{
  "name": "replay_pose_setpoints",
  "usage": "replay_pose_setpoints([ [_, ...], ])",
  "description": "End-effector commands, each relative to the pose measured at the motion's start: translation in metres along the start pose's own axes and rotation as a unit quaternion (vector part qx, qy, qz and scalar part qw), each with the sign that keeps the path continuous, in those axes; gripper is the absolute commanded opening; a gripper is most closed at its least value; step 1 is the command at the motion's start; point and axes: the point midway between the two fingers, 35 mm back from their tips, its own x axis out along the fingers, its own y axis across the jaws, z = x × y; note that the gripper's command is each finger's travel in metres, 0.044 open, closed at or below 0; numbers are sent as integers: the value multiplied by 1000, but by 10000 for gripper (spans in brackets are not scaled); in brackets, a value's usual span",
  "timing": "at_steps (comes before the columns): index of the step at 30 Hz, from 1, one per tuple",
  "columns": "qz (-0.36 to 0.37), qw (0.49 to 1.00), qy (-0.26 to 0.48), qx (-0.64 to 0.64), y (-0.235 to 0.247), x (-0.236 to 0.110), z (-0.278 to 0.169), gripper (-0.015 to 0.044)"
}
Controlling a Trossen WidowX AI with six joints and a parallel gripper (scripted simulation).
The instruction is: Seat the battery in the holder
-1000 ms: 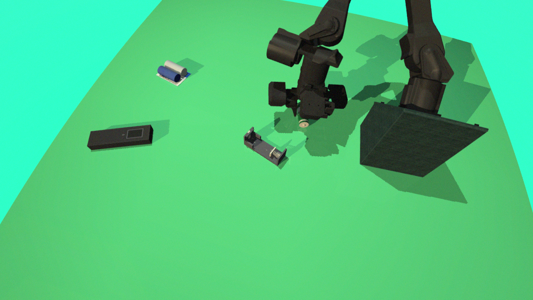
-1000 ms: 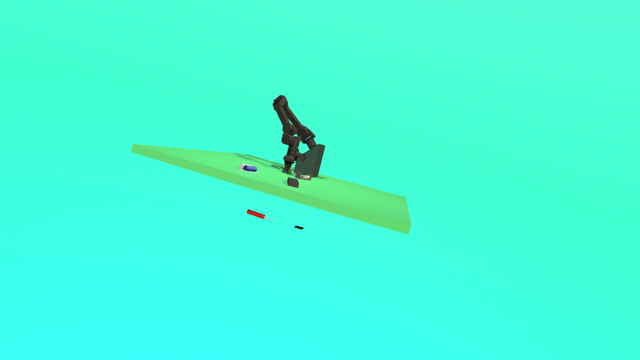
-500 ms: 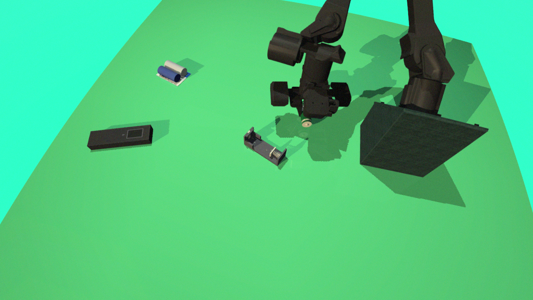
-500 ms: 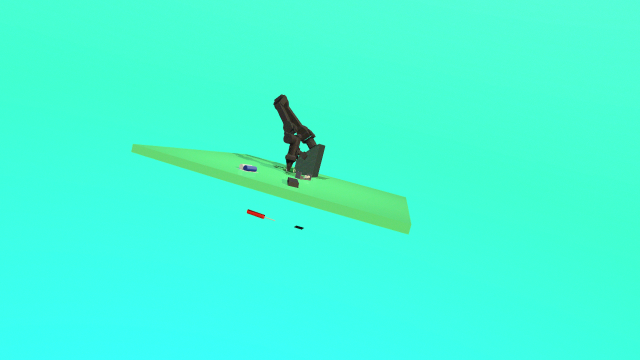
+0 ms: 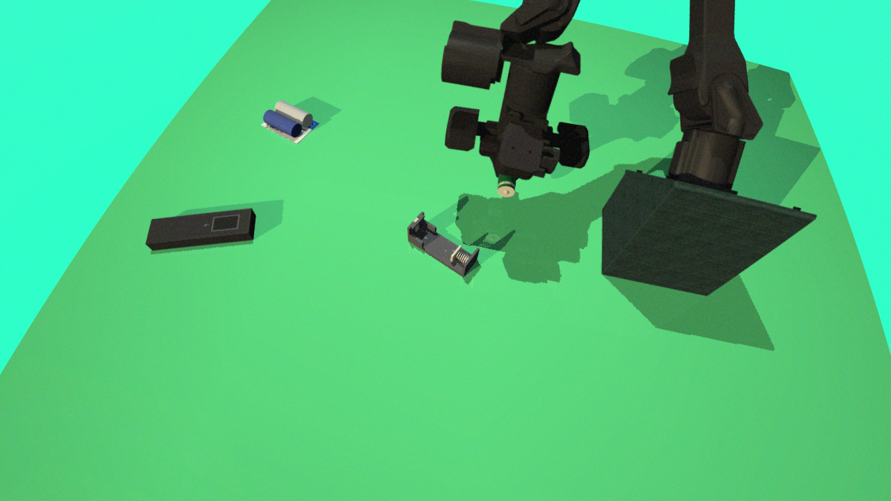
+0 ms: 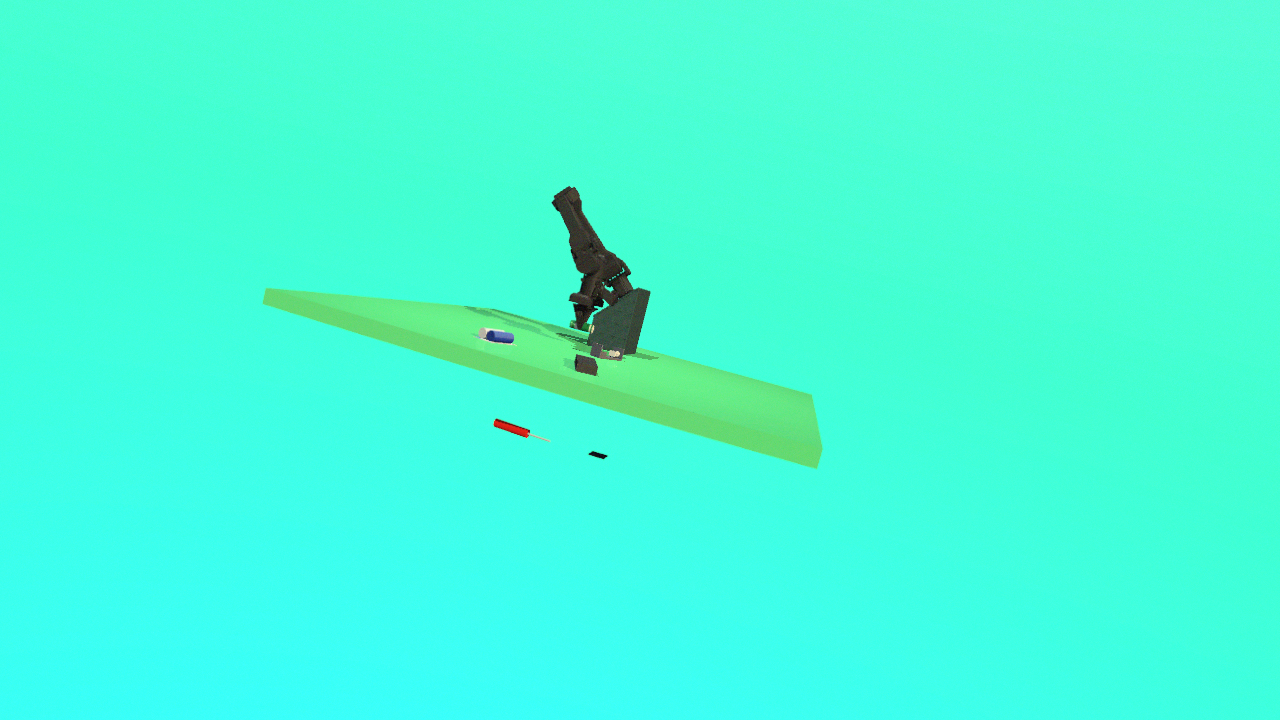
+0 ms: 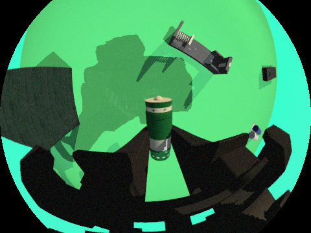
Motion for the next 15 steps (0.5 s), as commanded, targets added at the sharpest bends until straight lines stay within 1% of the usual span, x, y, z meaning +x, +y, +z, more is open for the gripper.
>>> replay_pose_setpoints([
  [1, -1, 997, -1, 75, -10, -3, 6, 88],
  [8, -2, 977, -5, 214, -24, -7, 19, 88],
  [15, -1, 936, -7, 352, -37, -11, 33, 88],
])
